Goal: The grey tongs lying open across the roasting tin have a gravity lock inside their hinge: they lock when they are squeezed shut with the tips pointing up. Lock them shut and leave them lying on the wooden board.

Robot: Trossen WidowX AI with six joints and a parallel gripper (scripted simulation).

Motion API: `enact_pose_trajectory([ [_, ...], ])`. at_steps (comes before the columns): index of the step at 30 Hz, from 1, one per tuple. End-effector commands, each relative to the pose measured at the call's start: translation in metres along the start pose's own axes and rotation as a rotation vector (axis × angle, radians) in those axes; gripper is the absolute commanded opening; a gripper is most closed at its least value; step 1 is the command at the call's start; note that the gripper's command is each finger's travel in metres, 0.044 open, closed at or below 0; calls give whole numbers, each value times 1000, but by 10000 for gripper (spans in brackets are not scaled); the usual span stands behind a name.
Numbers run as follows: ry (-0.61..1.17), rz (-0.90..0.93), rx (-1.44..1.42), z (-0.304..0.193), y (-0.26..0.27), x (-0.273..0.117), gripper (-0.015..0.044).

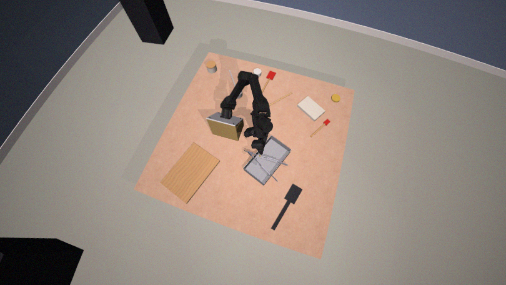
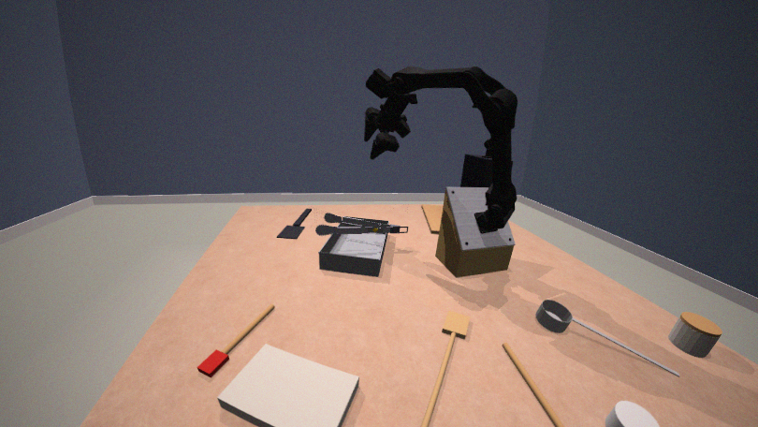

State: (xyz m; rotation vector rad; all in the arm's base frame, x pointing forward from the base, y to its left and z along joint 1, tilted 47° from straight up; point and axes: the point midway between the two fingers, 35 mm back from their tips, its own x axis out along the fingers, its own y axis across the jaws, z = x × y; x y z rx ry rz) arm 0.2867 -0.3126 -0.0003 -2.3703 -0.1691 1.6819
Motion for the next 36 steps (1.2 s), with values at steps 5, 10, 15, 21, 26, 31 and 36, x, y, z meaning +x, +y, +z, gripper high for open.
enact_pose_trajectory([
  [5, -227, -376, 269, 14, -72, 119, 440],
  [10, -350, -487, 396, 28, -103, 156, 440],
  [15, -350, -487, 396, 28, -103, 156, 440],
  [21, -358, -486, 392, 38, -101, 155, 440],
  [26, -358, -486, 392, 39, -101, 156, 440],
  [31, -358, -485, 392, 40, -104, 162, 440],
  [36, -357, -485, 392, 41, -108, 169, 440],
])
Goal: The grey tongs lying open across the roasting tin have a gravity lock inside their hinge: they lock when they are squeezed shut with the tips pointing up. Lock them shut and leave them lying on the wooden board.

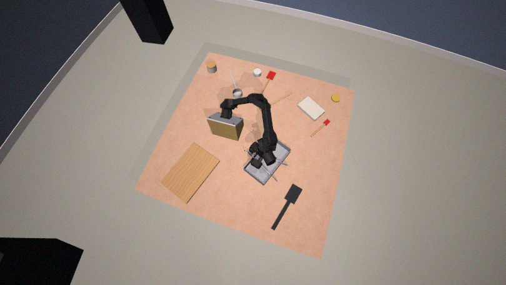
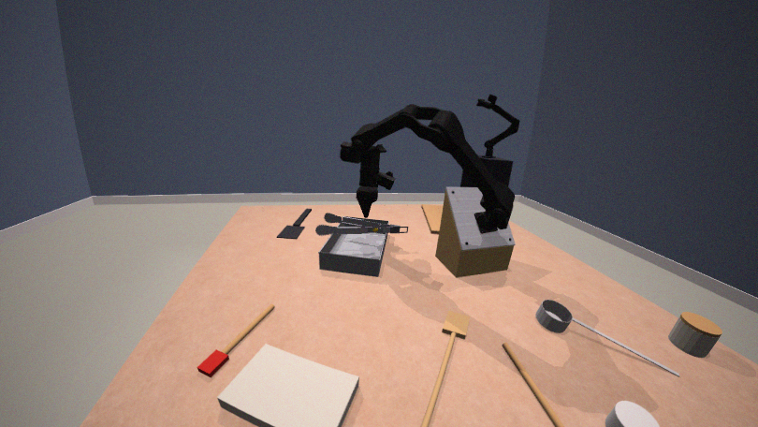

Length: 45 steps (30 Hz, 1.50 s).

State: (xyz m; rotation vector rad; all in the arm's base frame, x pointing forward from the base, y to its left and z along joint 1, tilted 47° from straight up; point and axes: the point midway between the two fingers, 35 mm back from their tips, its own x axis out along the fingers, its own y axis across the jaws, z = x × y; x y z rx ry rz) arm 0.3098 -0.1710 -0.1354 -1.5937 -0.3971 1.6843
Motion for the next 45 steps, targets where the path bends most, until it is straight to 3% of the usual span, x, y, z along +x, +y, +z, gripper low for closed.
enact_pose_trajectory([
  [1, -6, -6, 10, 2, 0, 10, 440],
  [45, -7, -10, 9, 2, -2, 83, 440],
])
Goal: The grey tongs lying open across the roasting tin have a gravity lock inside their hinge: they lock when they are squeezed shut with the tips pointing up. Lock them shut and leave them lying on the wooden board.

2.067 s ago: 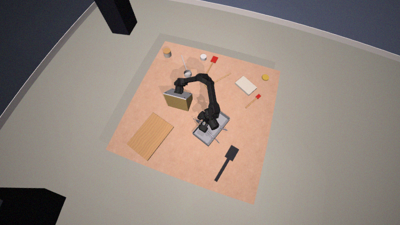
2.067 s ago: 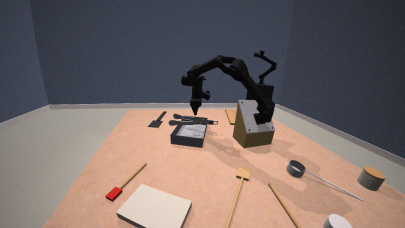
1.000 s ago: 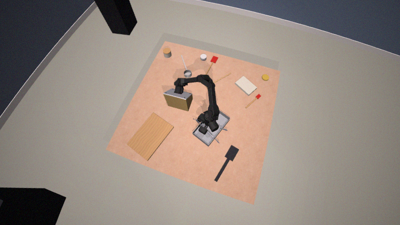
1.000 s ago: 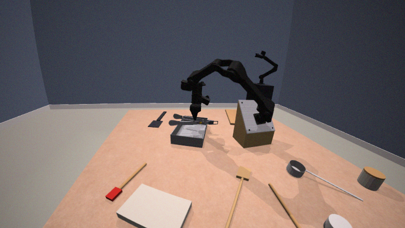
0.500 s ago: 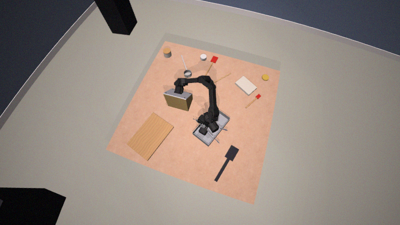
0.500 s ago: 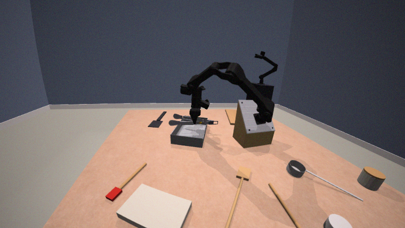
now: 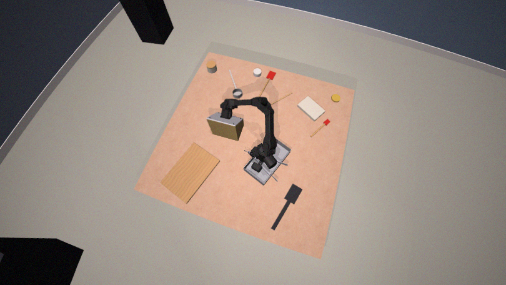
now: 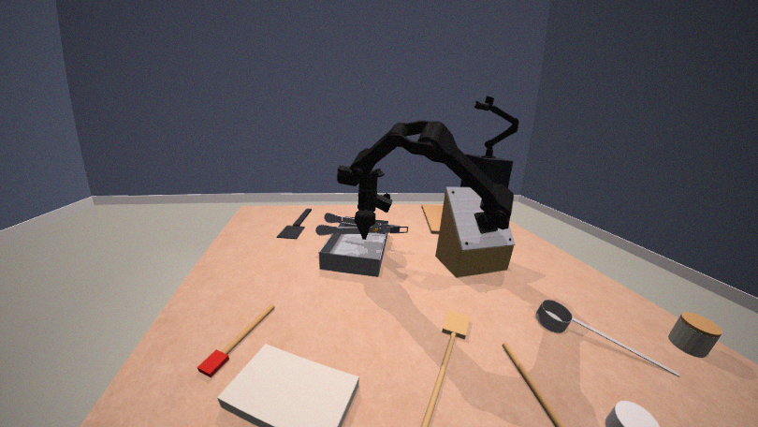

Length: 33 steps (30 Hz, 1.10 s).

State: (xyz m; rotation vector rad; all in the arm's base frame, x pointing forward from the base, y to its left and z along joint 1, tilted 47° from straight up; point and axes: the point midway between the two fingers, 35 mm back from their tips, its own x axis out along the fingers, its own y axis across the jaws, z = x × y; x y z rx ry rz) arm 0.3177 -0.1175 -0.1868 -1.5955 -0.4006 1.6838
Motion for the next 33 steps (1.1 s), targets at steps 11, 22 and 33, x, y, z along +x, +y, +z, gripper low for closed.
enact_pose_trajectory([
  [11, -4, -3, 0, 2, -1, 15, 414],
  [22, -4, -3, 0, 2, -1, 15, 301],
  [33, -4, -3, 0, 2, -1, 15, 228],
])
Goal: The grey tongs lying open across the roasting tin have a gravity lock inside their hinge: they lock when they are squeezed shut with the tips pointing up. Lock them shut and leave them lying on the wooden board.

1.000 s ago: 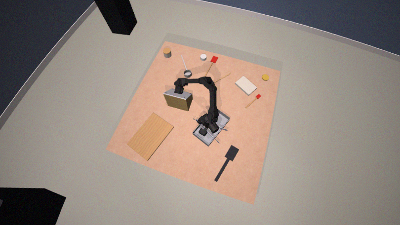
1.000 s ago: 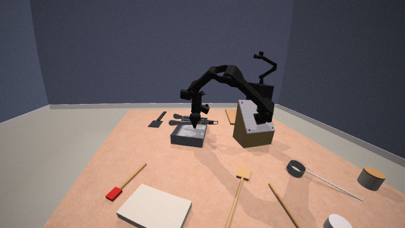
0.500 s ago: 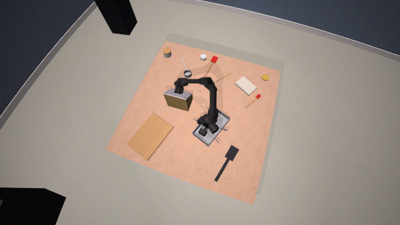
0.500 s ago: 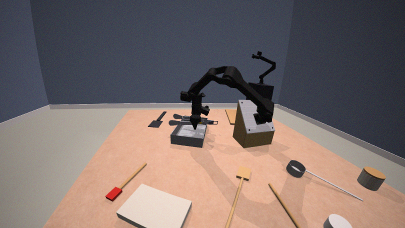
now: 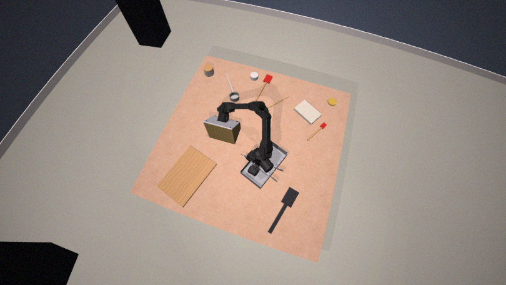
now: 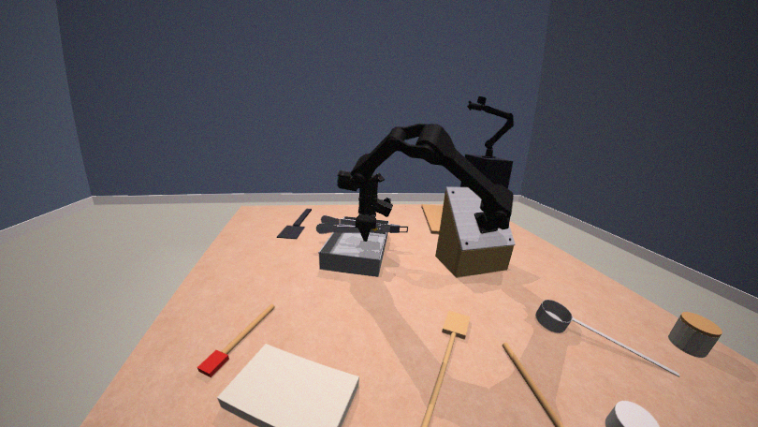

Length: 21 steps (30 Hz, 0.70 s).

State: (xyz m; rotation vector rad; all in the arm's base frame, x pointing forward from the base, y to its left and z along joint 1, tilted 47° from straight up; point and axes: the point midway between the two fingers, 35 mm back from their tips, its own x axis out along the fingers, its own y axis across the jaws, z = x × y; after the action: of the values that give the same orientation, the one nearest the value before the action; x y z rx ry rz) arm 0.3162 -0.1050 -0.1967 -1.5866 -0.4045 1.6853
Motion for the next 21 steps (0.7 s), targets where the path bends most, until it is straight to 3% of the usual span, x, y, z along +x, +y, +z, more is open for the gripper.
enact_pose_trajectory([
  [1, 3, 2, -3, -1, 0, -1, 221],
  [21, 3, 2, -3, -1, 0, -1, 88],
])
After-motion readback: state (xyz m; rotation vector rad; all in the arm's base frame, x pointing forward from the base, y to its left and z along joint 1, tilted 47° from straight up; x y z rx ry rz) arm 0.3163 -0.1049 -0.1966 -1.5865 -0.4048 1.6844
